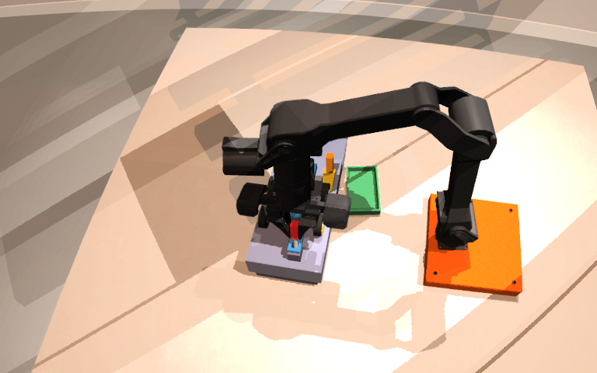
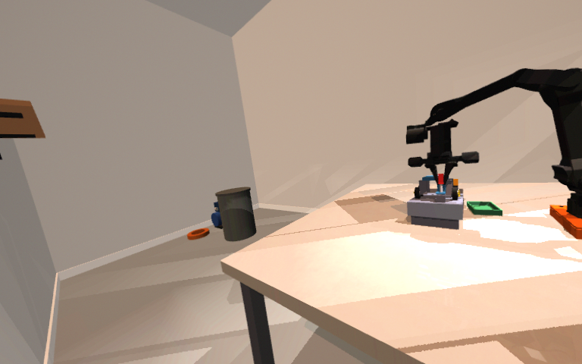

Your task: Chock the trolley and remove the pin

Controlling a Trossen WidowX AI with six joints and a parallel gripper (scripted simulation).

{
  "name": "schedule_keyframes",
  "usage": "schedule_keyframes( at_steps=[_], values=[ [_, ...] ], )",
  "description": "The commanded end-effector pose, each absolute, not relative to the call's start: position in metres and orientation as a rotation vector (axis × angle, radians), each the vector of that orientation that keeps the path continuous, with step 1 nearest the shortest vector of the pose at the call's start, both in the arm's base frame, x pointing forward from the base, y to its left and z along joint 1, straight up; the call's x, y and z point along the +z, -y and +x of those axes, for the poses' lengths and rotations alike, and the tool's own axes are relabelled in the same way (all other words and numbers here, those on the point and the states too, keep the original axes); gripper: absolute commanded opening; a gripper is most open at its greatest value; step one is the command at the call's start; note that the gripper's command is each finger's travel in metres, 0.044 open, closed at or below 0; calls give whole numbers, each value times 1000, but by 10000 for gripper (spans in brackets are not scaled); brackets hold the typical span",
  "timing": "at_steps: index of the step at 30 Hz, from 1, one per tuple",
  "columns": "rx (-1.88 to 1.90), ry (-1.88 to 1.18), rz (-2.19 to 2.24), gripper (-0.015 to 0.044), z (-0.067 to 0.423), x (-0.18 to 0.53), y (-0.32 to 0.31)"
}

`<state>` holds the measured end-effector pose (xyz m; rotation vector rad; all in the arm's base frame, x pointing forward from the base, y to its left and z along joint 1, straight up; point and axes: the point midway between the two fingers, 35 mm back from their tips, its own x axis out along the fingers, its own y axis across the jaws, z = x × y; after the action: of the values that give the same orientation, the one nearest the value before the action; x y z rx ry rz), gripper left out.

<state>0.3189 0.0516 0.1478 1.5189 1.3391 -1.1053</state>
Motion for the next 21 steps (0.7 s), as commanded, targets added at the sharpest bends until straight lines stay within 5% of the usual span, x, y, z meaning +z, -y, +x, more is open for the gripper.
schedule_keyframes(
  at_steps=[1, 21],
  values=[
    [-1095, -1338, 1521, 0, 319, 153, -51],
    [-1095, -1338, 1521, 0, 319, 162, -49]
  ],
)
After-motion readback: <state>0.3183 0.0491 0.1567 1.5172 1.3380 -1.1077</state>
